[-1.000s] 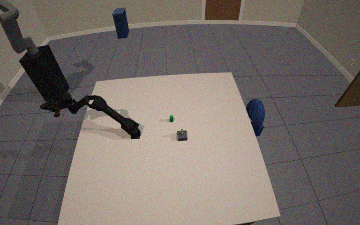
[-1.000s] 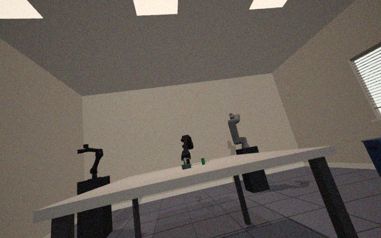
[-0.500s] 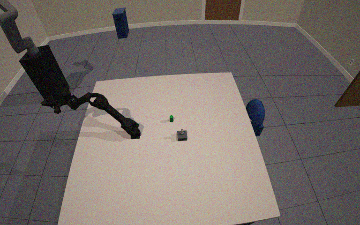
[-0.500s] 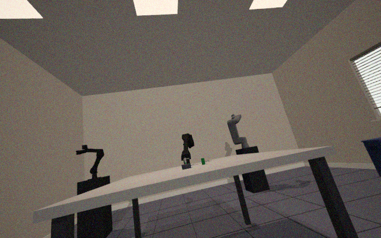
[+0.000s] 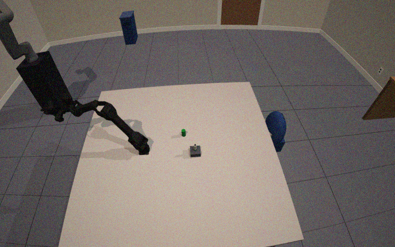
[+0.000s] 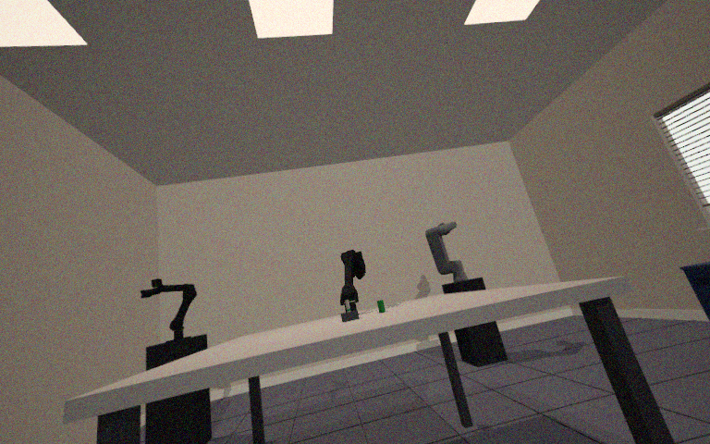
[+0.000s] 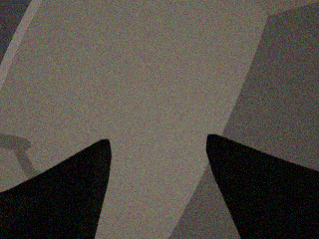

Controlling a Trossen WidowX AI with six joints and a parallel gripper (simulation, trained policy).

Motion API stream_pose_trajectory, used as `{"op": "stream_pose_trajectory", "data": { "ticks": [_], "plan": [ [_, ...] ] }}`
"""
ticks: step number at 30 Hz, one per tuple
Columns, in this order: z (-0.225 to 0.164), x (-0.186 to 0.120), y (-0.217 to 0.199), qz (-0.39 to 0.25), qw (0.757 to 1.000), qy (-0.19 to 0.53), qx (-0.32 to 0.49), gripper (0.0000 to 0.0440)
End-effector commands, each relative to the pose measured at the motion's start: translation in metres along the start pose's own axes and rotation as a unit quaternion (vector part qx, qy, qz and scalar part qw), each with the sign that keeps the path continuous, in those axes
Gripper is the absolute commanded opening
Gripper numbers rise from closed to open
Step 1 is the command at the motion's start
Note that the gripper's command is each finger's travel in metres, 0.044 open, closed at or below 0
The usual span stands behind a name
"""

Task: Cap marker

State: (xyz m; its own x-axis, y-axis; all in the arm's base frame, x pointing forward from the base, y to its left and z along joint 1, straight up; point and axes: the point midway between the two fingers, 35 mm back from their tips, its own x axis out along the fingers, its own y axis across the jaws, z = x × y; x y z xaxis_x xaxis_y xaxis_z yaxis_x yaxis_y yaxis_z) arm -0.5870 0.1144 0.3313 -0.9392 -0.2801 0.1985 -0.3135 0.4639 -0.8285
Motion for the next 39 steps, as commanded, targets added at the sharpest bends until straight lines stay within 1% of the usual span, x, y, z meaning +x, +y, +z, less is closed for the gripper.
{"op": "stream_pose_trajectory", "data": {
  "ticks": [1,19,39],
  "plan": [
    [-0.010,-0.006,-0.005,0.016,1.000,0.007,0.004,0.0260],
    [-0.041,-0.036,-0.008,0.101,0.993,0.029,0.050,0.0297],
    [-0.068,-0.079,-0.010,0.187,0.975,0.061,0.100,0.0303]
  ]
}}
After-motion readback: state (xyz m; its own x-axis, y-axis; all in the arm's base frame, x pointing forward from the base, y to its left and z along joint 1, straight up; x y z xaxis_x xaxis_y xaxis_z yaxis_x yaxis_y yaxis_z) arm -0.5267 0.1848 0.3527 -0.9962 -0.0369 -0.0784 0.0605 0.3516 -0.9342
